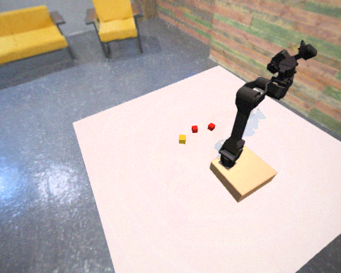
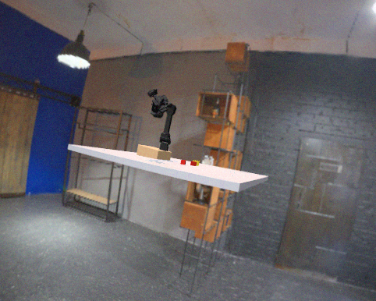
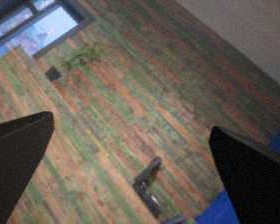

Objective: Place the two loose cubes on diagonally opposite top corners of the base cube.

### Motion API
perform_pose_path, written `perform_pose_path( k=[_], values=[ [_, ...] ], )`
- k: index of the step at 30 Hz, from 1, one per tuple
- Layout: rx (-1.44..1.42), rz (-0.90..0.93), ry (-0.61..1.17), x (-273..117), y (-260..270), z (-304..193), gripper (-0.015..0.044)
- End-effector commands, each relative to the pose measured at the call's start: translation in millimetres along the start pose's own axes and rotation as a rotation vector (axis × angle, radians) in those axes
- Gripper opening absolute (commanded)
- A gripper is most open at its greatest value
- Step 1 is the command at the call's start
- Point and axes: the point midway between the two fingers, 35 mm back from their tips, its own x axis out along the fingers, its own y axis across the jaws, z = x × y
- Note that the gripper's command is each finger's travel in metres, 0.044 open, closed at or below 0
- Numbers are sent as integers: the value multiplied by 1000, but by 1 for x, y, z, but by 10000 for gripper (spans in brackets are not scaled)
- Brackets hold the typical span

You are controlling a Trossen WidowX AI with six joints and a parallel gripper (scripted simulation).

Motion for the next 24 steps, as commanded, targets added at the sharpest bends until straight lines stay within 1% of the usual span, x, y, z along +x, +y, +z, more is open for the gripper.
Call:
perform_pose_path(
  k=[1, 5, 10, 14, 19, 24],
  values=[
    [11, 5, 5, 1, 2, 0, 374],
    [224, 109, 104, 10, 43, -5, 269],
    [513, 260, 286, 12, 109, -6, 265],
    [710, 372, 459, 1, 163, 0, 265],
    [904, 492, 709, -27, 225, 13, 265],
    [1031, 583, 991, -70, 276, 31, 265]
  ],
)
